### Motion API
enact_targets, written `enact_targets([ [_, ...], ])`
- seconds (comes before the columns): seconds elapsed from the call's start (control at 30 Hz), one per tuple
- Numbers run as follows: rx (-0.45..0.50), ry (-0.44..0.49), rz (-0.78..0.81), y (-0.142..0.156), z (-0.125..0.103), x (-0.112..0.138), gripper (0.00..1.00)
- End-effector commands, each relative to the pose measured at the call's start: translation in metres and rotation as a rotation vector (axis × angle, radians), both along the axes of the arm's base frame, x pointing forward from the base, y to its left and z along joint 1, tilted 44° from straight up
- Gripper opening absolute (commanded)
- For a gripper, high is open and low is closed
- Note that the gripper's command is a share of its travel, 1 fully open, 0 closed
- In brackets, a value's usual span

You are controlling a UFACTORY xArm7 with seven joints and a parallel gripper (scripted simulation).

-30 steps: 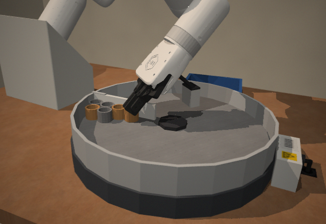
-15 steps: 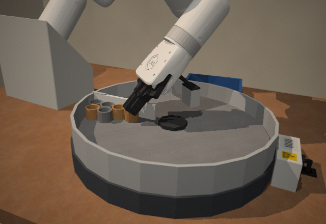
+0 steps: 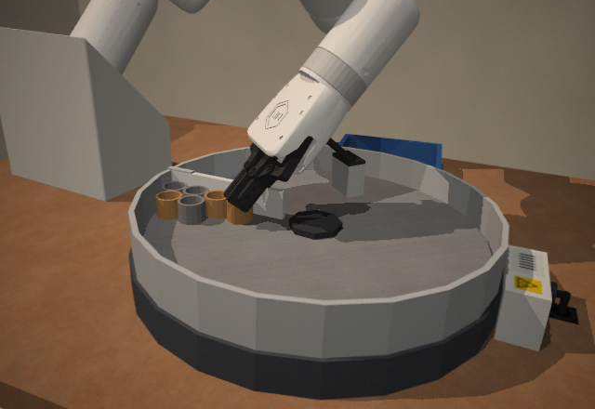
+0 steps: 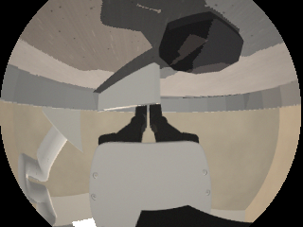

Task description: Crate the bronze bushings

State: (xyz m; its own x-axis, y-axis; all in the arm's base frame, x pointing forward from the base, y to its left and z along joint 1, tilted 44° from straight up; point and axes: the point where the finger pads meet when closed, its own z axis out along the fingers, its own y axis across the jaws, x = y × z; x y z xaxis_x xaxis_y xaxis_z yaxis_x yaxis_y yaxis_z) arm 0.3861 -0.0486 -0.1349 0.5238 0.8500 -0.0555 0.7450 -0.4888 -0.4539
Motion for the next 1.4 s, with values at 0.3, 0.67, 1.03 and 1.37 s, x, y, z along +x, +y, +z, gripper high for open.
enact_targets([
  [0.3,-0.003,-0.003,-0.005,-0.015,-0.012,0.006,0.0],
  [0.67,-0.003,-0.003,-0.005,-0.029,-0.025,0.018,0.0],
  [1.03,-0.003,-0.003,-0.005,-0.04,-0.035,0.03,0.0],
  [1.37,-0.003,-0.003,-0.005,-0.05,-0.044,0.045,0.0],
])
